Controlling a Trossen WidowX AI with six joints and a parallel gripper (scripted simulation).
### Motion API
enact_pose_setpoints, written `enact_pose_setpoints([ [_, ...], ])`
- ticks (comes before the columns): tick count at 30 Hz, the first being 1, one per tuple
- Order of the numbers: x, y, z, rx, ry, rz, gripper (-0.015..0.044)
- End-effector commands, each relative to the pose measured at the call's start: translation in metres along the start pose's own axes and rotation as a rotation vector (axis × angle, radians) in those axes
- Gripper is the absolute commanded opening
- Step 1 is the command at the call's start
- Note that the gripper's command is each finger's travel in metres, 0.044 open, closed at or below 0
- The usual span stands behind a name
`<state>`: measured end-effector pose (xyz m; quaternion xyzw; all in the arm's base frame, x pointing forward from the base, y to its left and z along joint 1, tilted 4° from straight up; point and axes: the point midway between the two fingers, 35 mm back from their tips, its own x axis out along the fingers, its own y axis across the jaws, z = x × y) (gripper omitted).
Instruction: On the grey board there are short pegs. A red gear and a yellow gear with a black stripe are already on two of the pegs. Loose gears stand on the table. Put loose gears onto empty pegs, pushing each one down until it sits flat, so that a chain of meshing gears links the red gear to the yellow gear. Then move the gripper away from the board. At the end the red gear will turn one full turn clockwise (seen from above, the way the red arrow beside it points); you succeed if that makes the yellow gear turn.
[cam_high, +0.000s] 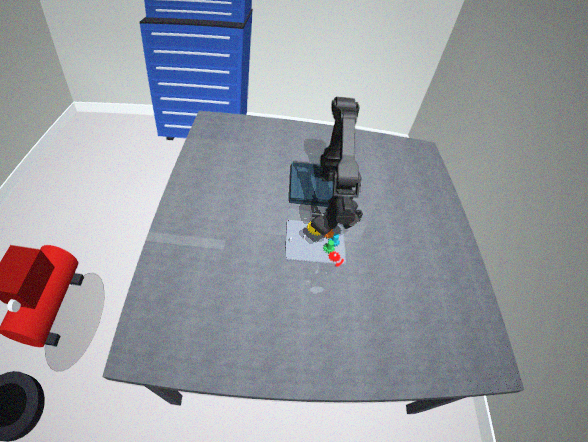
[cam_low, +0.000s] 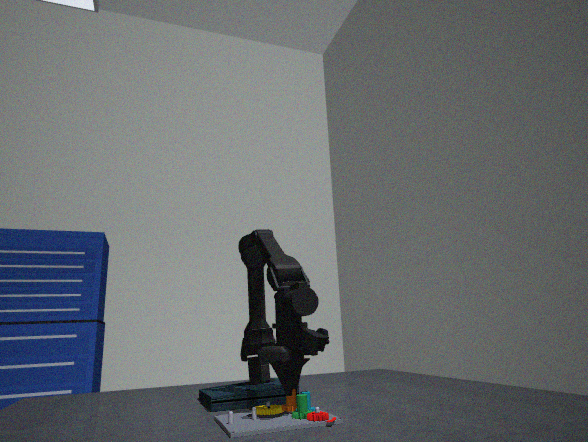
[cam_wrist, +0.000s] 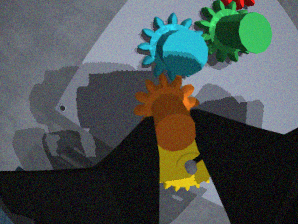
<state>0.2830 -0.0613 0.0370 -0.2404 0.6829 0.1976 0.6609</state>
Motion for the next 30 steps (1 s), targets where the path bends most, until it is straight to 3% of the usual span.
enact_pose_setpoints([
  [1,0.001,0.000,0.000,0.066,0.001,0.000,0.0000],
  [13,0.003,0.000,-0.001,0.391,0.001,0.000,0.0000],
  [19,0.001,0.000,-0.001,0.318,0.001,0.000,0.0140],
  [24,-0.008,0.000,-0.001,0.262,0.001,0.000,0.0140],
  [30,-0.045,0.000,-0.001,0.203,0.000,0.000,0.0140],
])
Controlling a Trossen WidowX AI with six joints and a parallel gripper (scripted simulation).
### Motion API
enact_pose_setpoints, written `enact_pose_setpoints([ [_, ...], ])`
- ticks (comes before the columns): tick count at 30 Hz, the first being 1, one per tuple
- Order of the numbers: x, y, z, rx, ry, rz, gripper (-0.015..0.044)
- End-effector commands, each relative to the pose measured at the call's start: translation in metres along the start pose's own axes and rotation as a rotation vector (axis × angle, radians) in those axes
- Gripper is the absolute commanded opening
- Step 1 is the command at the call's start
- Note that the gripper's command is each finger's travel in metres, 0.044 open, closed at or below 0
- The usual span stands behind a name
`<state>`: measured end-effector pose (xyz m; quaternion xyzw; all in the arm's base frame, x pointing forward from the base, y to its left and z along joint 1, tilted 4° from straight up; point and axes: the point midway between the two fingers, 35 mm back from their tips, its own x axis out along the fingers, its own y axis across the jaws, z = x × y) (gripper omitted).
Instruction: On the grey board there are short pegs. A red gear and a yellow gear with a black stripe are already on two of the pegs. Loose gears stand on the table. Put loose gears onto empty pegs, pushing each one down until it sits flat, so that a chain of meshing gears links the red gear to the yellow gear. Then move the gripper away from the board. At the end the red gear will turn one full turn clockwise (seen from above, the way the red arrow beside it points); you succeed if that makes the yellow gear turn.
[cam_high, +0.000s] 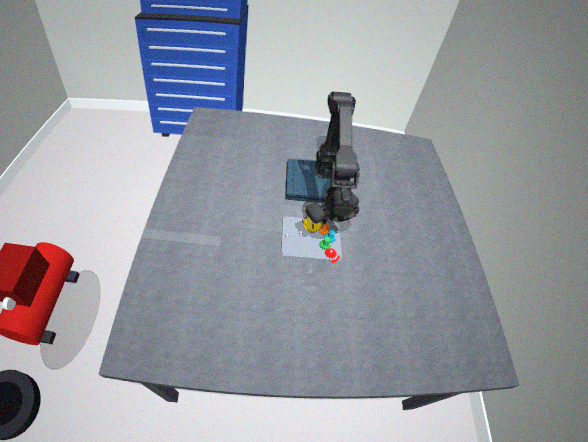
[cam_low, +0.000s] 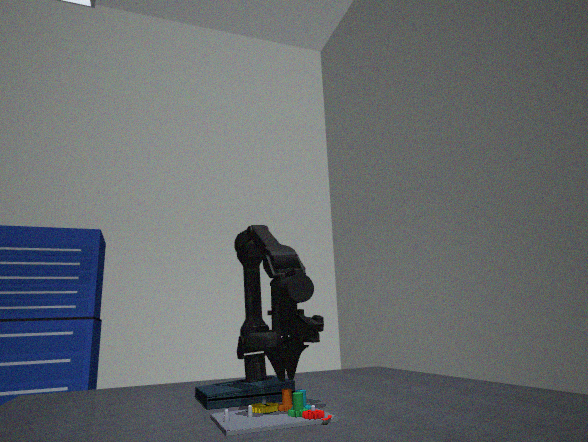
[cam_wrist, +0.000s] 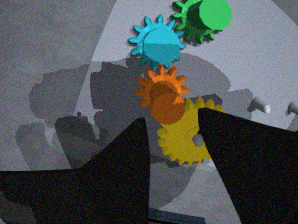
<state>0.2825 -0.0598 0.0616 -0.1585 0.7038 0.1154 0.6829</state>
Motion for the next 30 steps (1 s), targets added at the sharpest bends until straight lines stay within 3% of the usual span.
enact_pose_setpoints([
  [1,-0.022,0.000,-0.001,-0.040,-0.005,-0.004,0.0140],
  [3,-0.022,0.000,-0.001,-0.040,-0.005,-0.004,0.0140],
  [4,-0.017,-0.001,0.002,-0.018,-0.013,-0.009,0.0166],
  [8,-0.062,0.001,-0.003,-0.018,-0.013,-0.008,0.0271],
  [15,-0.064,0.002,-0.003,-0.018,-0.013,-0.008,0.0440],
  [30,-0.064,0.002,-0.003,-0.018,-0.013,-0.008,0.0440],
])
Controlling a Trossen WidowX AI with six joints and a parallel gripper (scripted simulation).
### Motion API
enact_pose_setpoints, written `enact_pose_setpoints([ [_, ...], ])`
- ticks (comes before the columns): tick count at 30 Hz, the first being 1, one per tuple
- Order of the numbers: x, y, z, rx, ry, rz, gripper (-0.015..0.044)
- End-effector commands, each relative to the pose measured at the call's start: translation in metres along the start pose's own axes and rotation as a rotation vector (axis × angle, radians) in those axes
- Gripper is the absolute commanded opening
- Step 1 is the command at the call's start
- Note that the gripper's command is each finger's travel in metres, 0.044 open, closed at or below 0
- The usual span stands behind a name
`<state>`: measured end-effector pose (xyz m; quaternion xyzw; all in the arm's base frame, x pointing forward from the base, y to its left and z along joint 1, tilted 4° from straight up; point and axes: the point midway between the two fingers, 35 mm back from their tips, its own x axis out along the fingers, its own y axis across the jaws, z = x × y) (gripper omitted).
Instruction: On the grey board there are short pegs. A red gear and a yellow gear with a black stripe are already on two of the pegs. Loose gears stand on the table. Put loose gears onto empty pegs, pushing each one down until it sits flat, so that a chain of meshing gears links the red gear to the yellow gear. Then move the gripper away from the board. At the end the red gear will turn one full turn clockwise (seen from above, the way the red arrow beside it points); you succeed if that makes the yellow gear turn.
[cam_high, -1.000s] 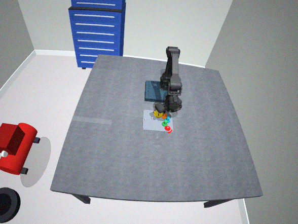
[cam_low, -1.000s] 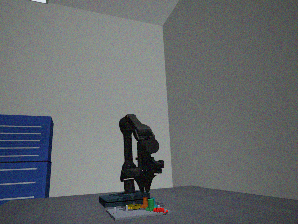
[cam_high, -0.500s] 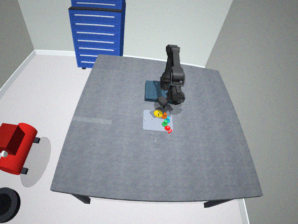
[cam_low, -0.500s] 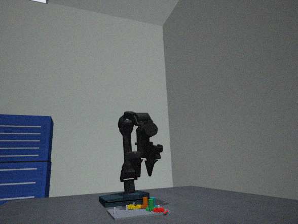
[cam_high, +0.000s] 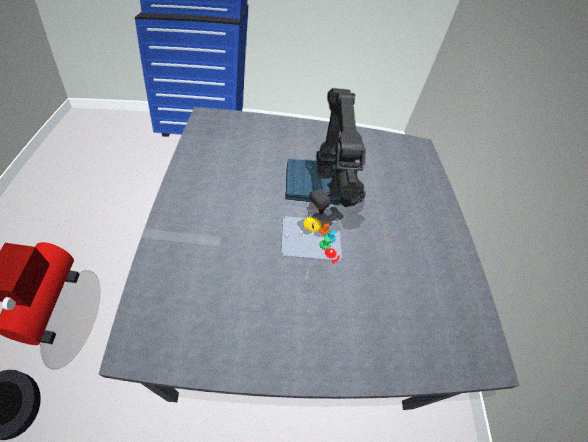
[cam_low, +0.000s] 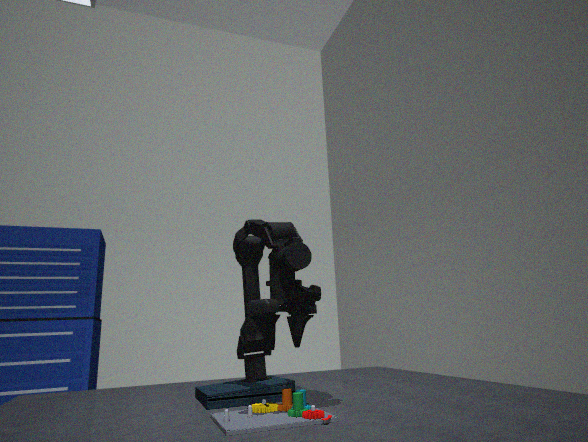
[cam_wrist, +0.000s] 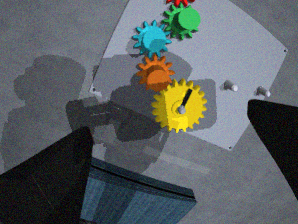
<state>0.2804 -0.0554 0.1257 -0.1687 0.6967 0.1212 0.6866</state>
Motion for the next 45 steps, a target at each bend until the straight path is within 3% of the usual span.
enact_pose_setpoints([
  [1,0.000,0.000,0.000,0.004,0.001,0.001,0.0440],
  [30,-0.001,0.004,0.003,0.001,-0.002,0.003,0.0440],
  [36,-0.011,0.061,0.045,-0.035,-0.037,0.027,0.0440],
  [45,-0.035,0.190,0.080,-0.002,-0.028,0.041,0.0440],
])
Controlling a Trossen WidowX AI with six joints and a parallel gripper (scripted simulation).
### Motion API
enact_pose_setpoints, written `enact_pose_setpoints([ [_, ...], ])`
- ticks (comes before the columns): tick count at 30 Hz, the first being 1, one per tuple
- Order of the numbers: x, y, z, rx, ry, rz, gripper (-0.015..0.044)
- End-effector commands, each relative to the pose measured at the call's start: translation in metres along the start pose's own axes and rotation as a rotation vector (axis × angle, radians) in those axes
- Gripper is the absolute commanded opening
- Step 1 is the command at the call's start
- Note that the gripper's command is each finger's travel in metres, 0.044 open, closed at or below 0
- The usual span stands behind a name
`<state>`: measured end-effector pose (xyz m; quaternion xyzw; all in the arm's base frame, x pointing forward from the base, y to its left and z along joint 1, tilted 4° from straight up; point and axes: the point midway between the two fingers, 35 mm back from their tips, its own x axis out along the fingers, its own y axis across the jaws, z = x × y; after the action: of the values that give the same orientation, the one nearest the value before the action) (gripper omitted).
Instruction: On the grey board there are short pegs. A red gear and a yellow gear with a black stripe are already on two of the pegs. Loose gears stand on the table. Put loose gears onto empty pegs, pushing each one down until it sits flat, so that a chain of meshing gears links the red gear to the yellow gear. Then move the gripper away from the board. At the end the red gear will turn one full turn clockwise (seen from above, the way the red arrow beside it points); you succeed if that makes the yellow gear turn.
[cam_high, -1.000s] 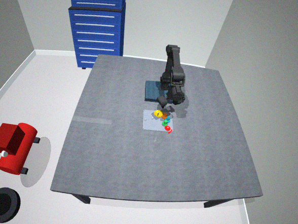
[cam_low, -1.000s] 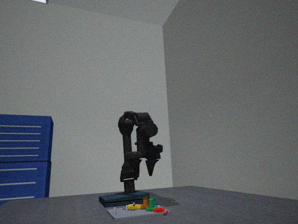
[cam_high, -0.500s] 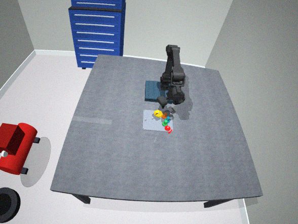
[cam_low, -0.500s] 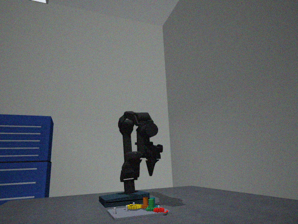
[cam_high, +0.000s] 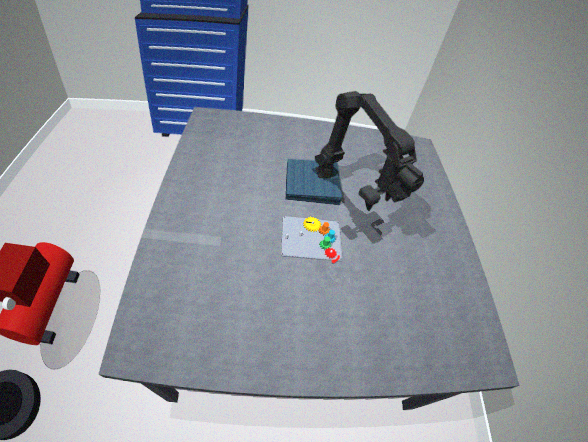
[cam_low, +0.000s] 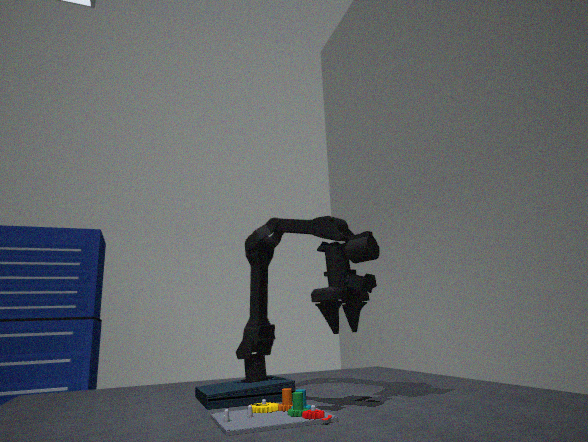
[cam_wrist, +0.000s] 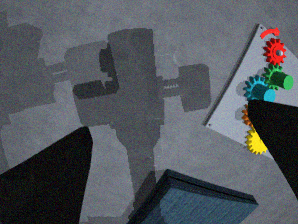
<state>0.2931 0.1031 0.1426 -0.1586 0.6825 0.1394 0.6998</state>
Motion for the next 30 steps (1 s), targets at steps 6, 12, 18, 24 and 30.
enact_pose_setpoints([
  [6,-0.014,0.114,0.003,0.015,0.040,-0.003,0.0440],
  [12,-0.014,0.114,0.003,0.015,0.040,-0.003,0.0440],
  [18,-0.014,0.114,0.003,0.015,0.040,-0.003,0.0440],
  [24,-0.014,0.114,0.003,0.015,0.040,-0.003,0.0440],
  [30,-0.014,0.114,0.003,0.015,0.040,-0.003,0.0440],
])
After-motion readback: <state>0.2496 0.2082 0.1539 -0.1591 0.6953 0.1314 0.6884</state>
